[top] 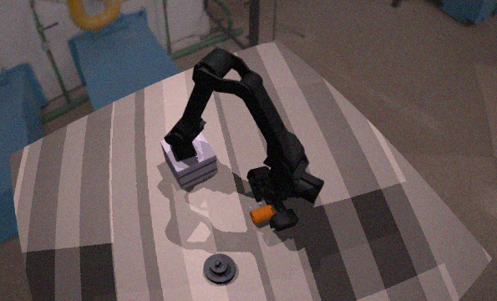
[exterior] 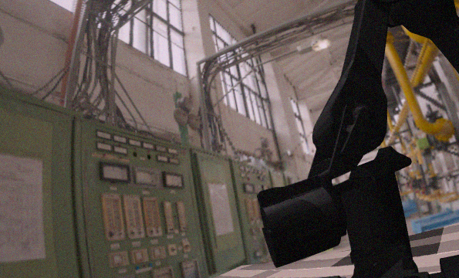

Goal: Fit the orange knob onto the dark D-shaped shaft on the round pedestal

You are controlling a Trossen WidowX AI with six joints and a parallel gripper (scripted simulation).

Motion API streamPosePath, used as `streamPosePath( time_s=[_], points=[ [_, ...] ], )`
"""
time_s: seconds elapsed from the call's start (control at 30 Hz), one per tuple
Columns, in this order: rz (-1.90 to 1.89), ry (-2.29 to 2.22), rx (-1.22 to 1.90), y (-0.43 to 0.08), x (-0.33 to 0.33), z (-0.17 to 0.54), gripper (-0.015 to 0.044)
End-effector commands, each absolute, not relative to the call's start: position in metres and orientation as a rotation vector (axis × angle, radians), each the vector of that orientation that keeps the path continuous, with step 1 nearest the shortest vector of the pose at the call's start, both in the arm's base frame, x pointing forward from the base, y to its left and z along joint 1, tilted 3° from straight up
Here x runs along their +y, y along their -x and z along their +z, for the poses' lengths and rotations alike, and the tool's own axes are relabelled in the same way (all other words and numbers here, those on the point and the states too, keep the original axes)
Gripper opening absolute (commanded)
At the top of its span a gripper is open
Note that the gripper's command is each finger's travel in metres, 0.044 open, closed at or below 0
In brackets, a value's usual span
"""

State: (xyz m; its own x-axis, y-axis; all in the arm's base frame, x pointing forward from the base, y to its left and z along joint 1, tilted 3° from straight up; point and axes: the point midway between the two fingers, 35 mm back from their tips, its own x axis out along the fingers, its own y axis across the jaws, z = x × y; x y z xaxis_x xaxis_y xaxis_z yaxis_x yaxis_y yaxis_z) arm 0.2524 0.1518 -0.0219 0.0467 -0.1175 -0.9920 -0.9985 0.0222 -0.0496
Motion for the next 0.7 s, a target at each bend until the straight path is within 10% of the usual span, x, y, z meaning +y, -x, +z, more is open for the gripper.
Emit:
streamPosePath(
  time_s=[0.0, 0.2, 0.67],
  points=[
    [1.098, 1.292, 1.267, -0.2524, 0.1529, -0.0247, 0.0387],
    [1.098, 1.292, 1.267, -0.2524, 0.1529, -0.0247, 0.0240],
    [1.098, 1.292, 1.267, -0.2524, 0.1529, -0.0247, 0.0213]
  ],
)
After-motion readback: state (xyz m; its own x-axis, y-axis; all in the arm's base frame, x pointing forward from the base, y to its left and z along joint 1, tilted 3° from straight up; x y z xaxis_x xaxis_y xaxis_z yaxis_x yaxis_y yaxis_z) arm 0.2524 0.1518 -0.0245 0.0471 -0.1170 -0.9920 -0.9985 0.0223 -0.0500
